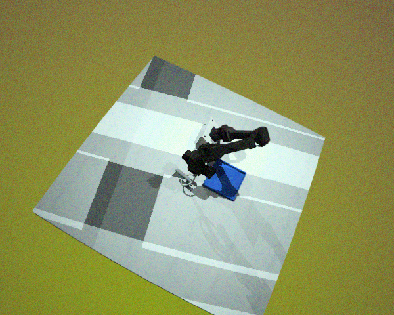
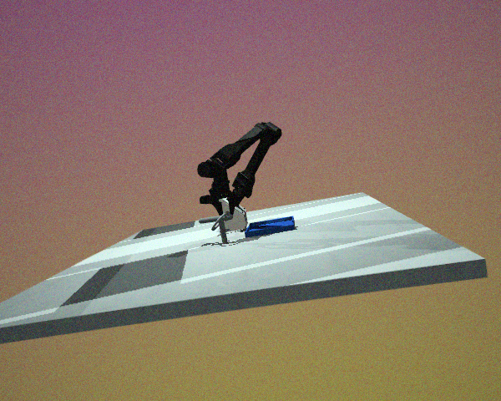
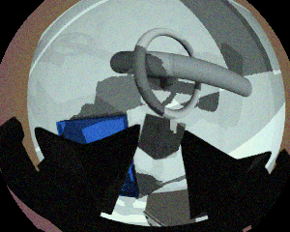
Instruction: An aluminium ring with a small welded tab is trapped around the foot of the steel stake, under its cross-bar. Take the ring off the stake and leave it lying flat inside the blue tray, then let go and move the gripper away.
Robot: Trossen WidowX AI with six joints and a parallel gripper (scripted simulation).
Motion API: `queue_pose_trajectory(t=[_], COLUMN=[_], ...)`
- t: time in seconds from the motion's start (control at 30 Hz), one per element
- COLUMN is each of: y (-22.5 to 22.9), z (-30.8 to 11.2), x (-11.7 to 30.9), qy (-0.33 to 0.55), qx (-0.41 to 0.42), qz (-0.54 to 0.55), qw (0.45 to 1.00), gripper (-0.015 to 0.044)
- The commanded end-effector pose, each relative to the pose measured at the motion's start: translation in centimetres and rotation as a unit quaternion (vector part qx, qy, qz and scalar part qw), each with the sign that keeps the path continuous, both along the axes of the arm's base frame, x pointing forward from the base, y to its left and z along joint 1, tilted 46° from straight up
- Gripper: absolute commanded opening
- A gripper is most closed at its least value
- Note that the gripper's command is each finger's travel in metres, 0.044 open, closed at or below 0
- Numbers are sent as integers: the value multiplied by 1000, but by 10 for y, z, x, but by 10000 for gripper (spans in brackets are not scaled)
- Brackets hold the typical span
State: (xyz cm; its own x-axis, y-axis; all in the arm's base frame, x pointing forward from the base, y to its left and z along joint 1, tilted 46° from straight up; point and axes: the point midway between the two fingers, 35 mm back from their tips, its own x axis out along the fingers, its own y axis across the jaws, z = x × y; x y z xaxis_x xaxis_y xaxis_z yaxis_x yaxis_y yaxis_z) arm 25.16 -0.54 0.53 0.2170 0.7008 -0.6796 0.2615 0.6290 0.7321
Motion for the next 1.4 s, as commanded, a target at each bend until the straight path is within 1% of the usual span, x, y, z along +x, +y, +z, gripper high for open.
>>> queue_pose_trajectory(t=[0.0, 1.37], y=[-3, -23], z=[-4, -35], x=[-1, -12], qy=[-2, -34], qx=[13, 124], qz=[-4, -34], qw=[1000, 991], gripper=[0, 0])
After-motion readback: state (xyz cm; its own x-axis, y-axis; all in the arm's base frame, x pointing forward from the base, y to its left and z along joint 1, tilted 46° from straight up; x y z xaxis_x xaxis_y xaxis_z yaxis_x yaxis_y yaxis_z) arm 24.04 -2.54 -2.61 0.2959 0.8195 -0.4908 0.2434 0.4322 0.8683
